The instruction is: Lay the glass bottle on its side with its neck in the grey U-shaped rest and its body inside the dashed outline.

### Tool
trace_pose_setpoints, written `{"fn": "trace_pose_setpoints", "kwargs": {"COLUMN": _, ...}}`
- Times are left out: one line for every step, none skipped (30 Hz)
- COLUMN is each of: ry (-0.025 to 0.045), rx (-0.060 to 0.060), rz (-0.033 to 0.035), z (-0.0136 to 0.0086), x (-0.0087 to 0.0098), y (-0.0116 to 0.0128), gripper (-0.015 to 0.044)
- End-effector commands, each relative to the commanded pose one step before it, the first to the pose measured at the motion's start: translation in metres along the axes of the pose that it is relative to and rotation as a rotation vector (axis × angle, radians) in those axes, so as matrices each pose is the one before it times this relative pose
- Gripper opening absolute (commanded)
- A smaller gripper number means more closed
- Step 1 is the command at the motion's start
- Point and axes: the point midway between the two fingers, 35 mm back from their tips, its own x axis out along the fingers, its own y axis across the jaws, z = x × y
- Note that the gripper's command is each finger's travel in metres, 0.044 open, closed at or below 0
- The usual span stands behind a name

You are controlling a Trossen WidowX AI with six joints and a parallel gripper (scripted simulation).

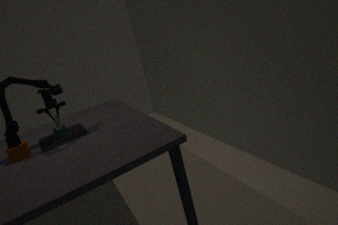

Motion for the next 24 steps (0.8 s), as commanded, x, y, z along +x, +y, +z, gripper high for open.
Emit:
{"fn": "trace_pose_setpoints", "kwargs": {"ry": 0.01358, "rx": -0.0034, "rz": 0.00092, "z": -0.00905, "x": -0.00233, "y": 0.00034, "gripper": 0.0118}}
{"fn": "trace_pose_setpoints", "kwargs": {"ry": -0.00267, "rx": 0.0008, "rz": -0.00021, "z": -0.00068, "x": -0.0001, "y": -0.00002, "gripper": 0.0118}}
{"fn": "trace_pose_setpoints", "kwargs": {"ry": -0.00266, "rx": 0.0007, "rz": -0.0002, "z": -0.00068, "x": -0.0001, "y": -0.00002, "gripper": 0.0118}}
{"fn": "trace_pose_setpoints", "kwargs": {"ry": -0.00266, "rx": 0.0007, "rz": -0.0002, "z": -0.00068, "x": -0.0001, "y": -0.00002, "gripper": 0.0118}}
{"fn": "trace_pose_setpoints", "kwargs": {"ry": -0.00265, "rx": 0.0007, "rz": -0.00019, "z": -0.00068, "x": -0.00009, "y": -0.00002, "gripper": 0.0118}}
{"fn": "trace_pose_setpoints", "kwargs": {"ry": -0.00264, "rx": 0.0007, "rz": -0.00018, "z": -0.00067, "x": -0.00009, "y": -0.00002, "gripper": 0.0118}}
{"fn": "trace_pose_setpoints", "kwargs": {"ry": -0.00264, "rx": 0.0007, "rz": -0.00017, "z": -0.00068, "x": -0.00009, "y": -0.00002, "gripper": 0.0118}}
{"fn": "trace_pose_setpoints", "kwargs": {"ry": -0.00264, "rx": 0.0007, "rz": -0.00016, "z": -0.00068, "x": -0.0001, "y": -0.00002, "gripper": 0.0118}}
{"fn": "trace_pose_setpoints", "kwargs": {"ry": -0.00264, "rx": 0.0007, "rz": -0.00015, "z": -0.00068, "x": -0.0001, "y": -0.00003, "gripper": 0.0118}}
{"fn": "trace_pose_setpoints", "kwargs": {"ry": -0.00264, "rx": 0.0007, "rz": -0.00014, "z": -0.00068, "x": -0.0001, "y": -0.00003, "gripper": 0.0118}}
{"fn": "trace_pose_setpoints", "kwargs": {"ry": -0.00264, "rx": 0.0007, "rz": -0.00013, "z": -0.00068, "x": -0.0001, "y": -0.00003, "gripper": 0.0118}}
{"fn": "trace_pose_setpoints", "kwargs": {"ry": -0.00264, "rx": 0.0007, "rz": -0.00012, "z": -0.00068, "x": -0.0001, "y": -0.00003, "gripper": 0.0118}}
{"fn": "trace_pose_setpoints", "kwargs": {"ry": -0.00263, "rx": 0.0007, "rz": -0.00011, "z": -0.00068, "x": -0.0001, "y": -0.00003, "gripper": 0.0118}}
{"fn": "trace_pose_setpoints", "kwargs": {"ry": -0.00263, "rx": 0.0007, "rz": -0.00011, "z": -0.00068, "x": -0.0001, "y": -0.00003, "gripper": 0.0118}}
{"fn": "trace_pose_setpoints", "kwargs": {"ry": -0.00263, "rx": 0.0007, "rz": -0.0001, "z": -0.00068, "x": -0.0001, "y": -0.00003, "gripper": 0.0118}}
{"fn": "trace_pose_setpoints", "kwargs": {"ry": -0.00263, "rx": 0.0007, "rz": -0.00009, "z": -0.00068, "x": -0.00009, "y": -0.00003, "gripper": 0.0118}}
{"fn": "trace_pose_setpoints", "kwargs": {"ry": -0.00262, "rx": 0.0007, "rz": -0.00008, "z": -0.00068, "x": -0.00009, "y": -0.00003, "gripper": 0.0118}}
{"fn": "trace_pose_setpoints", "kwargs": {"ry": -0.00261, "rx": 0.0007, "rz": -0.00007, "z": -0.00068, "x": -0.00009, "y": -0.00003, "gripper": 0.0118}}
{"fn": "trace_pose_setpoints", "kwargs": {"ry": -0.00261, "rx": 0.0007, "rz": -0.00007, "z": -0.00068, "x": -0.00009, "y": -0.00003, "gripper": 0.0118}}
{"fn": "trace_pose_setpoints", "kwargs": {"ry": -0.0026, "rx": 0.0007, "rz": -0.00006, "z": -0.00068, "x": -0.00009, "y": -0.00003, "gripper": 0.0118}}
{"fn": "trace_pose_setpoints", "kwargs": {"ry": -0.0026, "rx": 0.0007, "rz": -0.00005, "z": -0.00068, "x": -0.00009, "y": -0.00003, "gripper": 0.0118}}
{"fn": "trace_pose_setpoints", "kwargs": {"ry": -0.00259, "rx": 0.0007, "rz": -0.00005, "z": -0.00068, "x": -0.00009, "y": -0.00003, "gripper": 0.0118}}
{"fn": "trace_pose_setpoints", "kwargs": {"ry": -0.00259, "rx": 0.0007, "rz": -0.00004, "z": -0.00068, "x": -0.00009, "y": -0.00003, "gripper": 0.0118}}
{"fn": "trace_pose_setpoints", "kwargs": {"ry": -0.00259, "rx": 0.0007, "rz": -0.00004, "z": -0.00068, "x": -0.00009, "y": -0.00003, "gripper": 0.0118}}
